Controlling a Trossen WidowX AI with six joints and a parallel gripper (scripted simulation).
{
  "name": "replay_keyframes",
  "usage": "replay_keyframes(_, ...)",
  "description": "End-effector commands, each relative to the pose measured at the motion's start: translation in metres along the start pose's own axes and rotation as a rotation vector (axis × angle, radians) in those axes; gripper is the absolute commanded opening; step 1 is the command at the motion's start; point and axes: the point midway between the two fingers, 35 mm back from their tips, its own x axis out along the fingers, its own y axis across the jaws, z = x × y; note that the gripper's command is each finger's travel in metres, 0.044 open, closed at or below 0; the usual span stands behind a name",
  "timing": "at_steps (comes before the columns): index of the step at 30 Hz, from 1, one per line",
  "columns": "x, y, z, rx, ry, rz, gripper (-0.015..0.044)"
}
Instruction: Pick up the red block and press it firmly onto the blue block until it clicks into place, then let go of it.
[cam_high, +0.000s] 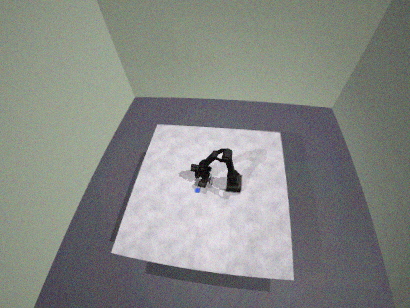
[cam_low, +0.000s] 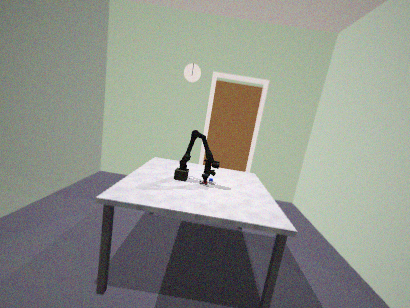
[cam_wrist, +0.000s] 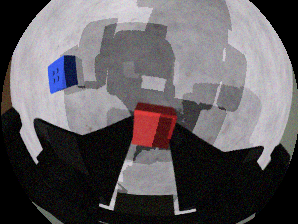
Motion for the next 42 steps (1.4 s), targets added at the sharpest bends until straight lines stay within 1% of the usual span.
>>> replay_keyframes(1,0.000,0.000,0.000,0.002,-0.001,-0.002,0.0098)
replay_keyframes(5,-0.006,0.000,0.001,0.002,-0.001,-0.002,0.0000)
replay_keyframes(18,-0.062,0.003,0.005,0.002,-0.002,-0.002,0.0000)
replay_keyframes(30,-0.117,0.006,-0.005,0.002,-0.001,-0.002,0.0000)
replay_keyframes(35,-0.119,0.008,-0.004,-0.004,-0.001,-0.002,0.0000)
replay_keyframes(42,-0.106,0.030,0.011,-0.069,-0.003,0.000,0.0000)
